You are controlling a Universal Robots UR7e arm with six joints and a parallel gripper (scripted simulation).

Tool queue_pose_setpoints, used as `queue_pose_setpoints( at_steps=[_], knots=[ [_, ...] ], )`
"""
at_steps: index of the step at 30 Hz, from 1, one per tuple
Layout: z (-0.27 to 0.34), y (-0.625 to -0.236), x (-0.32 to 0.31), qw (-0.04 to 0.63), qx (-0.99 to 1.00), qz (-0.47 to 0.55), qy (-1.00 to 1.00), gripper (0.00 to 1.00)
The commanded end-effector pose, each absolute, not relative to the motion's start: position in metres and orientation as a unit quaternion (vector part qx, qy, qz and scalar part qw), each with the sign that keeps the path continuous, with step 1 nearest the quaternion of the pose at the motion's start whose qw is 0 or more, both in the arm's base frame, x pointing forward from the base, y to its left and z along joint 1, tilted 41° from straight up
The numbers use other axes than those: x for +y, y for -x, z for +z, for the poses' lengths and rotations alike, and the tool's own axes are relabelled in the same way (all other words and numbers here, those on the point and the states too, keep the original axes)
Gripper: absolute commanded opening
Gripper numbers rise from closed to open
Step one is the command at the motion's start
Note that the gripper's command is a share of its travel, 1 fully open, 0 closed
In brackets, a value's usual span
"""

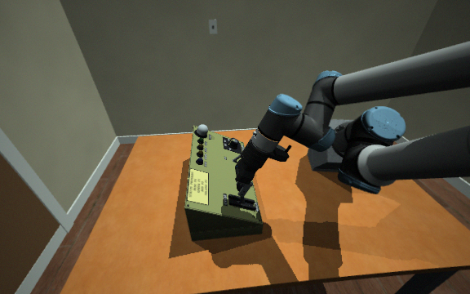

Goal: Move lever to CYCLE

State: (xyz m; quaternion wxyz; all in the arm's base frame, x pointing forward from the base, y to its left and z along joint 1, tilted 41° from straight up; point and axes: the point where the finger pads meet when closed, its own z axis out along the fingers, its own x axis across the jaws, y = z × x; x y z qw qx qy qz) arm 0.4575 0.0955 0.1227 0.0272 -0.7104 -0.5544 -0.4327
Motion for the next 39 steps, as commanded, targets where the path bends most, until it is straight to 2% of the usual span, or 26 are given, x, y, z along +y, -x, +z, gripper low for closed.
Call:
queue_pose_setpoints(
  at_steps=[1, 23, 24, 39],
  knots=[
    [0.1232, -0.4587, 0.0952, 0.027, -0.555, -0.433, 0.71, 0.0],
    [0.1232, -0.459, 0.0952, 0.027, -0.555, -0.433, 0.71, 0.0],
    [0.1232, -0.459, 0.0952, 0.027, -0.555, -0.433, 0.71, 1.0],
    [0.1232, -0.459, 0.0952, 0.027, -0.555, -0.433, 0.71, 1.0]
  ],
)
